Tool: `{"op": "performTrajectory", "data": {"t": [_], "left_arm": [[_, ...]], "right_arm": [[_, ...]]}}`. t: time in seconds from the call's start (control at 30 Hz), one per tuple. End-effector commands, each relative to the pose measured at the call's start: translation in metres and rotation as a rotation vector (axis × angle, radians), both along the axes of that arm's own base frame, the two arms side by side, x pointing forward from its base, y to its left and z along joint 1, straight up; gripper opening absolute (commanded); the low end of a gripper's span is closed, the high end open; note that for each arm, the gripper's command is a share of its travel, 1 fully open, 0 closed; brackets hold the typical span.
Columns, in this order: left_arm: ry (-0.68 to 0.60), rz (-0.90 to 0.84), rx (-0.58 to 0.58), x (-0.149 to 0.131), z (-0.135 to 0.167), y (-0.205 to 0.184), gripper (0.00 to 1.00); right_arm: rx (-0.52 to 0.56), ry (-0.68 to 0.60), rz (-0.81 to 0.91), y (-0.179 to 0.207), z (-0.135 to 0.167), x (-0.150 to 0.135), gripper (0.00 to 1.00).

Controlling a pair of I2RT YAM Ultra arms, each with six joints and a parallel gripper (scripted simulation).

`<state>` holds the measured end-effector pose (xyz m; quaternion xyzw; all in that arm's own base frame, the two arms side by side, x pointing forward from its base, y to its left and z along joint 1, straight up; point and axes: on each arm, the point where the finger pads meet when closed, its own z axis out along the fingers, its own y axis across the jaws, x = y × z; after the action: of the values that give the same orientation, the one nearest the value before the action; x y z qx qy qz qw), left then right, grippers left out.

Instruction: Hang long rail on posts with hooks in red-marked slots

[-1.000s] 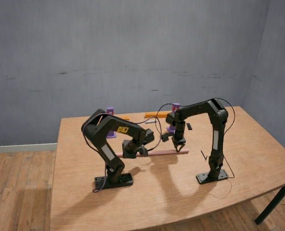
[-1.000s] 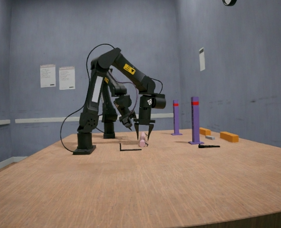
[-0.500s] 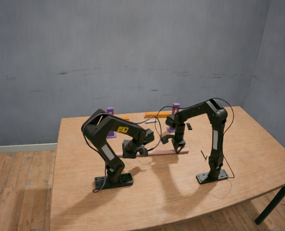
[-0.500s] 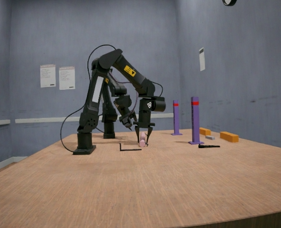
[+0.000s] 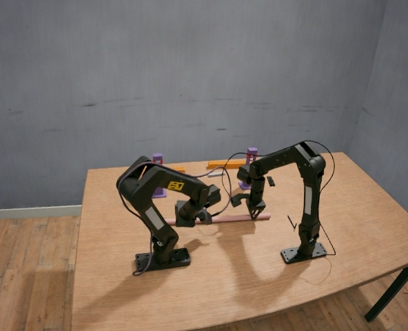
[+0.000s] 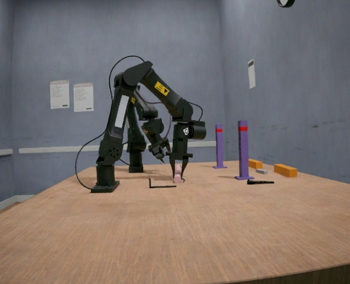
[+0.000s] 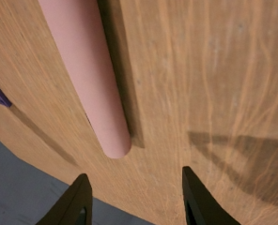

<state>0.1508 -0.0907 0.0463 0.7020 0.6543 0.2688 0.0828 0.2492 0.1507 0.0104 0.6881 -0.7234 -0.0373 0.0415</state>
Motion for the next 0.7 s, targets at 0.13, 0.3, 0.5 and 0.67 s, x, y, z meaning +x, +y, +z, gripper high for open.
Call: {"op": "performTrajectory", "data": {"t": [0.13, 0.3, 0.5, 0.67], "left_arm": [[0.001, 0.003, -0.015, 0.003, 0.006, -0.006, 0.48], [0.043, -0.019, 0.002, -0.002, 0.003, -0.005, 0.48], [0.183, -0.069, 0.003, -0.008, -0.003, -0.011, 0.48], [0.389, -0.053, -0.065, 0.010, -0.005, -0.022, 0.48]], "right_arm": [[0.027, -0.019, -0.002, 0.000, 0.004, 0.001, 0.00], [0.027, -0.019, -0.005, 0.000, 0.004, 0.001, 0.19], [0.014, -0.013, -0.001, 0.000, 0.004, 0.001, 0.19], [0.014, -0.013, -0.001, 0.000, 0.004, 0.001, 0.19]]}}
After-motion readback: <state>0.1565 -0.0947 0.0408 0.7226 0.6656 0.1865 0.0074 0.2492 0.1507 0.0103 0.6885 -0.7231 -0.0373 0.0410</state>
